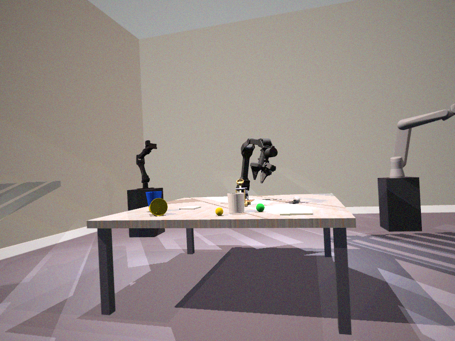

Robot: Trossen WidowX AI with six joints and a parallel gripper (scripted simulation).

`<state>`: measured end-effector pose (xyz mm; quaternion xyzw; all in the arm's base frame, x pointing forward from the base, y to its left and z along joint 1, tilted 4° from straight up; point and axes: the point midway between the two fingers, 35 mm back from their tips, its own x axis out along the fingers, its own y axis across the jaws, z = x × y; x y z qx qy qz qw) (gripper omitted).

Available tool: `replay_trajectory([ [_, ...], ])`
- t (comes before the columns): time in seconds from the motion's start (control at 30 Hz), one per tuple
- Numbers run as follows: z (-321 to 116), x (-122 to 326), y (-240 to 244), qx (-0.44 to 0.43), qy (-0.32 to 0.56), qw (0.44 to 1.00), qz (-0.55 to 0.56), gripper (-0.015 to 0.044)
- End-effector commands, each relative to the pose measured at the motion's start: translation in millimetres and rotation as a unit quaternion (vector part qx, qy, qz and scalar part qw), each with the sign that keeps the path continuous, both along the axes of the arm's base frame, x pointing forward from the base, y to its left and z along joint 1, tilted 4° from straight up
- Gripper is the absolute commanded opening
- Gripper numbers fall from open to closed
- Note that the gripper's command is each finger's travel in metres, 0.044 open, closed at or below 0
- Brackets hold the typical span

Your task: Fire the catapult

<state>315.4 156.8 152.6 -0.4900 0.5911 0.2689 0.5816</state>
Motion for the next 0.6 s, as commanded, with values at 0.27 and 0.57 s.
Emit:
replay_trajectory([
  [0.27,26,70,-17,0.12,-0.072,0.978,-0.152,0.044],
  [0.57,53,120,-44,0.207,-0.128,0.936,-0.255,0.044],
])
